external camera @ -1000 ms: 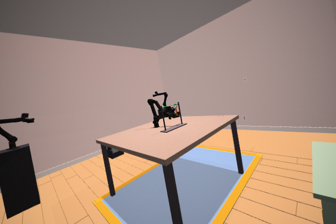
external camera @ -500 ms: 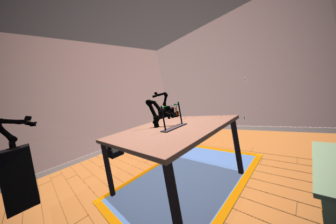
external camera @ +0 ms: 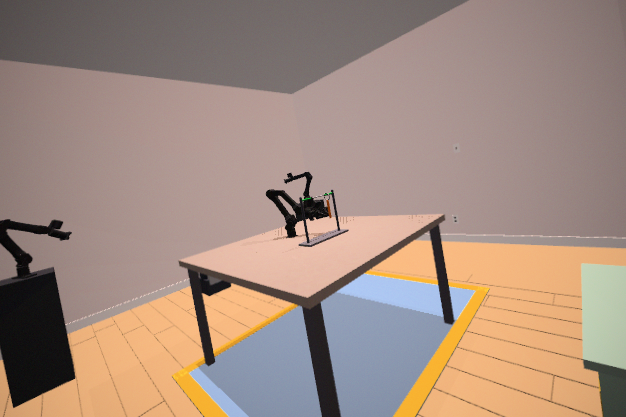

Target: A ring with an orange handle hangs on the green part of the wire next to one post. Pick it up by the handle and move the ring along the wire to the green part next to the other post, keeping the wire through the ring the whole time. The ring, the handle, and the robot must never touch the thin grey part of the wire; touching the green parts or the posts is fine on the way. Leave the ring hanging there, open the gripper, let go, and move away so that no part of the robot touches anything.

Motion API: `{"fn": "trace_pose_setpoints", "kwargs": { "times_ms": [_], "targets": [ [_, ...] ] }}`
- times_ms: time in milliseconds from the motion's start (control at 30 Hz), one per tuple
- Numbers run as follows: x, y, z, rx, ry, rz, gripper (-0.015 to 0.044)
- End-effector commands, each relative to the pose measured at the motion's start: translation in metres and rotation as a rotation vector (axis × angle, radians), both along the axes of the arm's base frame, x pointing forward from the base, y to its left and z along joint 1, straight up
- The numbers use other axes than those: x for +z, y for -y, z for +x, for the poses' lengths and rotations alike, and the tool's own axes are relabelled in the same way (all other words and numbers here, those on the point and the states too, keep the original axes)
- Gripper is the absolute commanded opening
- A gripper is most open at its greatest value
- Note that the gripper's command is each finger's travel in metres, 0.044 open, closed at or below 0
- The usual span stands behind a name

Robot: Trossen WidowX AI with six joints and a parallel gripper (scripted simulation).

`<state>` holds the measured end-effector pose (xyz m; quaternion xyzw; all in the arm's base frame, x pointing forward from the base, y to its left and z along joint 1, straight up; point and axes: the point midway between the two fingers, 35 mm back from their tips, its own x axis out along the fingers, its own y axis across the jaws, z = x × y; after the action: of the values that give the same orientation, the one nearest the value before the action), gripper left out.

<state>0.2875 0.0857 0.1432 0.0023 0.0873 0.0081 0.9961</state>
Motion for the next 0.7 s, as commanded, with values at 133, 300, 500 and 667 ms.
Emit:
{"fn": "trace_pose_setpoints", "kwargs": {
  "times_ms": [133, 300, 500, 667],
  "targets": [
    [-0.0013, 0.0008, -0.0031, -0.004, -0.004, 0.004, 0.016],
    [-0.0013, 0.0008, -0.0031, -0.004, -0.004, 0.004, 0.016],
    [-0.0013, 0.0008, -0.0031, -0.004, -0.004, 0.004, 0.016],
    [0.0018, -0.0004, -0.0119, 0.001, -0.003, 0.0, 0.0239]
  ]
}}
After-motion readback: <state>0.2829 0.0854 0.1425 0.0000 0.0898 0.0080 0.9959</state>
